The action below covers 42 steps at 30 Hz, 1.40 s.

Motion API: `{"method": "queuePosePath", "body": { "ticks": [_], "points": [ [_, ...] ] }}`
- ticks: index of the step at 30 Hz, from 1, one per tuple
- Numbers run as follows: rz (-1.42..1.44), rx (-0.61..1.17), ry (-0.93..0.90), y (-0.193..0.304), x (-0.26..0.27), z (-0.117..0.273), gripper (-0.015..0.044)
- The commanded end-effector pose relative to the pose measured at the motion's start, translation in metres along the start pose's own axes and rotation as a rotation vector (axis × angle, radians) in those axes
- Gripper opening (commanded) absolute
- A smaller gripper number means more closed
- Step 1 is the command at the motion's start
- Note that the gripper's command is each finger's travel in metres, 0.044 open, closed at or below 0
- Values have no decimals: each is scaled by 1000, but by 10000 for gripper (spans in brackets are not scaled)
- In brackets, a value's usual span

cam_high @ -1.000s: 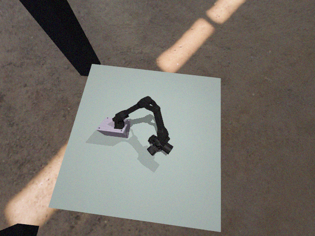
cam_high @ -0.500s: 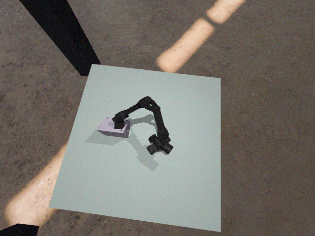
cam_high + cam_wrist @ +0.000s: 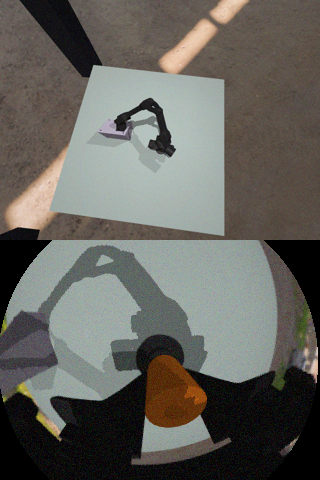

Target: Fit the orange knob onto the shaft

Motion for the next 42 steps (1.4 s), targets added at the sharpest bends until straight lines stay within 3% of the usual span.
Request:
{"method": "queuePosePath", "body": {
  "ticks": [1, 19, 42],
  "points": [
    [-306, -2, 1, 0, 0, -1, 0],
    [-1513, -2, 0, 0, -2, 3, 0],
    [-1525, -2, 0, 0, -1, -1, 0]
  ]
}}
Point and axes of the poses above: the point midway between the two fingers, 35 mm back from their tips, its own z axis back along the fingers, its own x axis across the jaws, y = z × x, the point moved 3 cm from there along z, back along the fingers, and after that the axes turned 7 degrees about z, right-handed, at the moved point
